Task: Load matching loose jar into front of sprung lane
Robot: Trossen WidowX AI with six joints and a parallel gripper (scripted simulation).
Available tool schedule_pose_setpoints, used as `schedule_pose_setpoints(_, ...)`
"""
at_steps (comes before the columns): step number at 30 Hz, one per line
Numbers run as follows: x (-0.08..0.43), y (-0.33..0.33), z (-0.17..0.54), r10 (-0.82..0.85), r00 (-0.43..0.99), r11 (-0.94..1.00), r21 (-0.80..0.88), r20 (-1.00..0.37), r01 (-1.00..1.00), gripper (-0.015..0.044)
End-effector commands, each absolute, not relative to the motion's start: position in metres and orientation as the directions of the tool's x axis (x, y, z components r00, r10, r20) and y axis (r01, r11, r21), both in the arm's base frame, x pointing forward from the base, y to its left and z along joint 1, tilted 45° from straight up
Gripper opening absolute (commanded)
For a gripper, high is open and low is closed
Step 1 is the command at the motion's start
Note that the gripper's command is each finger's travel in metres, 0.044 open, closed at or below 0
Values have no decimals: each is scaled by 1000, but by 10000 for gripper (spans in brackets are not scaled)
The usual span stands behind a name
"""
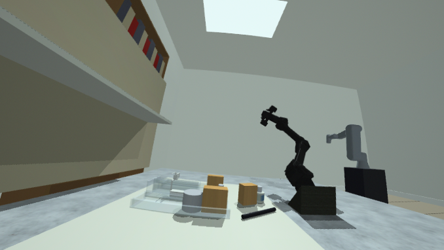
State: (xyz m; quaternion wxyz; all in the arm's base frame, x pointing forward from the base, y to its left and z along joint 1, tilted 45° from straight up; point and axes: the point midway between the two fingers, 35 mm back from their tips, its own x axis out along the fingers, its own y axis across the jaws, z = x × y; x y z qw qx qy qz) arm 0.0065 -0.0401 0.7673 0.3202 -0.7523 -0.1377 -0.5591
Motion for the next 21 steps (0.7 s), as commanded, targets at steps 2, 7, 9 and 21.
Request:
schedule_pose_setpoints(2,17,-36,765,-141,365,-736,-344,920,583,440)
schedule_pose_setpoints(7,94,-6,741,-68,560,-569,-493,826,658,440)
schedule_pose_setpoints(9,116,4,730,-44,617,-511,-548,786,662,440)
schedule_pose_setpoints(21,215,73,653,146,839,-281,-791,525,544,440)
